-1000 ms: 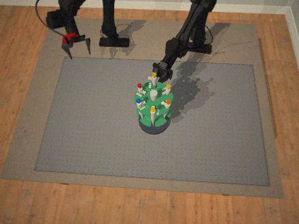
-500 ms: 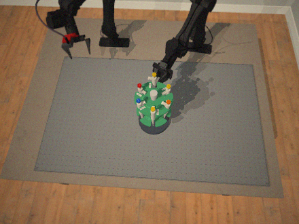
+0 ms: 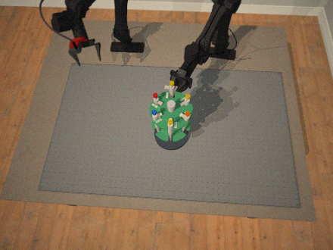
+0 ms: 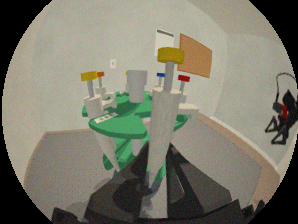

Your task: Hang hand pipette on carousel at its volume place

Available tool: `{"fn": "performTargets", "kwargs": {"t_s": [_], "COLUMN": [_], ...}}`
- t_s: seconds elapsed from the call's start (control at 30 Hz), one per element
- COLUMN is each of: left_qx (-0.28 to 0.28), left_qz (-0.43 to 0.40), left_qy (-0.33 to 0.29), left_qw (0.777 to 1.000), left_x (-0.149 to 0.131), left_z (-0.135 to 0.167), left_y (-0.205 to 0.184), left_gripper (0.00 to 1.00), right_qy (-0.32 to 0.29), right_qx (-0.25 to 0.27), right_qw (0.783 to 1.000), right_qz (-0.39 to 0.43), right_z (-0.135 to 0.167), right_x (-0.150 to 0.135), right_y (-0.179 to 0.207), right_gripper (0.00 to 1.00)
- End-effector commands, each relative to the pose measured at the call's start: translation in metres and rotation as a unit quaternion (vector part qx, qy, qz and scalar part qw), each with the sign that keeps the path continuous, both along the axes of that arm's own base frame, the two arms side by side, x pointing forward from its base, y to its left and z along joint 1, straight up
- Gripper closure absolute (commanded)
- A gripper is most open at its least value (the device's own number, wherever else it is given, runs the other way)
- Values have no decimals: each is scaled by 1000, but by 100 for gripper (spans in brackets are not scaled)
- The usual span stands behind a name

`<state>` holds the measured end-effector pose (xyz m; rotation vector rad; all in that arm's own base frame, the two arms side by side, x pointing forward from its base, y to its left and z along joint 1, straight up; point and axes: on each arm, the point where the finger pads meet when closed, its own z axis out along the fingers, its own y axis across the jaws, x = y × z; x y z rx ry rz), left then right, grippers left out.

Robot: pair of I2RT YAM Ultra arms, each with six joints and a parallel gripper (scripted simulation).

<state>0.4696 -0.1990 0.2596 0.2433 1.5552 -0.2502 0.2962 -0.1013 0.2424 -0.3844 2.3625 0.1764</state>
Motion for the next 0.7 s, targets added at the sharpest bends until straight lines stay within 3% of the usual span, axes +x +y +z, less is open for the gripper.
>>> {"fn": "performTargets", "kwargs": {"t_s": [0.0, 0.1, 0.17, 0.23, 0.67], "left_qx": [-21, -21, -15, -24, -24], "left_qz": [1, 1, 1, 2, 2], "left_qy": [-39, -39, -25, -44, -44], "left_qw": [999, 999, 1000, 999, 999], "left_x": [-2, -2, -5, -2, -2], "left_z": [35, 35, 19, 39, 39], "left_y": [7, 7, 10, 8, 8], "left_gripper": [88, 88, 88, 88, 88], "right_qy": [-22, -22, -22, -22, -22], "right_qx": [-6, -6, -6, -6, -6], "right_qw": [1000, 1000, 1000, 1000, 1000], "right_qz": [5, 5, 5, 5, 5], "right_z": [10, 10, 10, 10, 10], "right_x": [3, 3, 3, 3, 3], "right_y": [-2, -2, -2, -2, -2], "right_gripper": [0, 0, 0, 0, 0]}}
